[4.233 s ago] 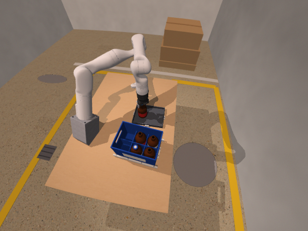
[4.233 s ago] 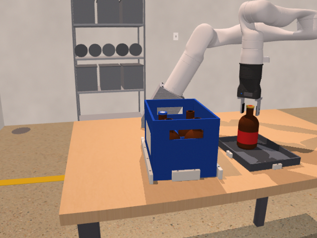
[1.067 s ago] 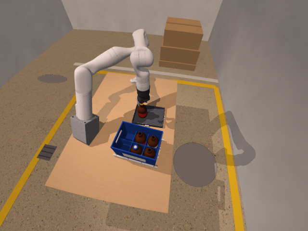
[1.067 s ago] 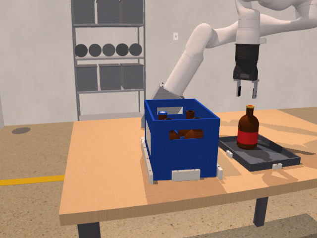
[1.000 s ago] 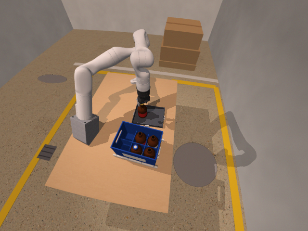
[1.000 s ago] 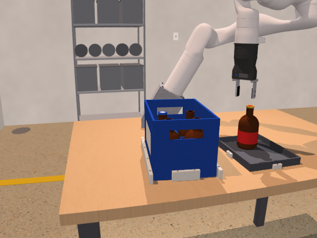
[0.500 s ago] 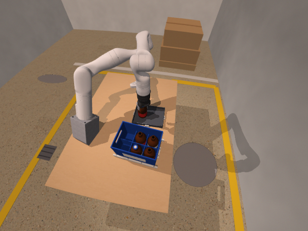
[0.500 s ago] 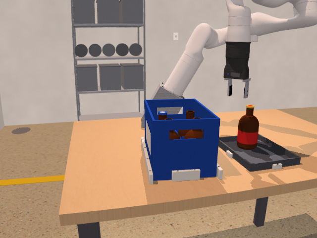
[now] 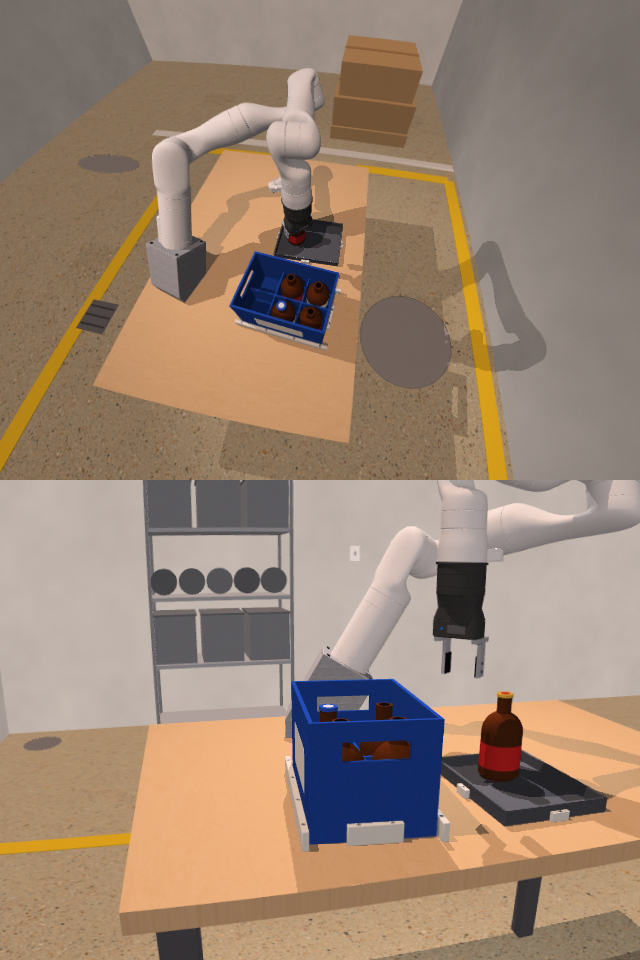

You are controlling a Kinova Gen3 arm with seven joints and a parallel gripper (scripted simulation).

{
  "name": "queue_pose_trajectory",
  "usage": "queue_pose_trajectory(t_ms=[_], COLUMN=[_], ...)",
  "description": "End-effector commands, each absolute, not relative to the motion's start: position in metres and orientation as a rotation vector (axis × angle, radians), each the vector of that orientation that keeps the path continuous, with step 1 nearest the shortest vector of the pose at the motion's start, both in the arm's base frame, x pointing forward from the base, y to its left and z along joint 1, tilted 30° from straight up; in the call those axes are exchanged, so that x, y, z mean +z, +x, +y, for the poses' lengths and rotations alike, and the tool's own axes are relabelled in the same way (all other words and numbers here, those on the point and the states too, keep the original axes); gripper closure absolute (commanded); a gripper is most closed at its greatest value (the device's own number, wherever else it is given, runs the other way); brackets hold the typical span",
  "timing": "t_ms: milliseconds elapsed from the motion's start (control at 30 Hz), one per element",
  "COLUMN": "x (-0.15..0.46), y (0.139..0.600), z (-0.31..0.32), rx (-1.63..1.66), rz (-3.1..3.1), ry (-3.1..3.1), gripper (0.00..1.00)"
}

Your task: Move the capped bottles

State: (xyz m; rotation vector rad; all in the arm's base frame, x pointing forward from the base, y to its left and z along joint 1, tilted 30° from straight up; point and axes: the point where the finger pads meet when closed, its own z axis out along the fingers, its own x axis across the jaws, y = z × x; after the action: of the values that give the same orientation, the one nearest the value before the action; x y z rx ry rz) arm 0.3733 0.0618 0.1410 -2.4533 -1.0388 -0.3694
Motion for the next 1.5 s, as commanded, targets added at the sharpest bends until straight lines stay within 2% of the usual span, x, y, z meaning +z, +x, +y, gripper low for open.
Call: queue_pose_trajectory(t_ms=[0,1467], x=[0.136,0.09], y=[0.376,0.394], z=[0.047,-0.046], rx=[-0.369,-0.372], rz=[-1.012,-1.019], ry=[-2.469,-2.466], gripper=[0.0,0.0])
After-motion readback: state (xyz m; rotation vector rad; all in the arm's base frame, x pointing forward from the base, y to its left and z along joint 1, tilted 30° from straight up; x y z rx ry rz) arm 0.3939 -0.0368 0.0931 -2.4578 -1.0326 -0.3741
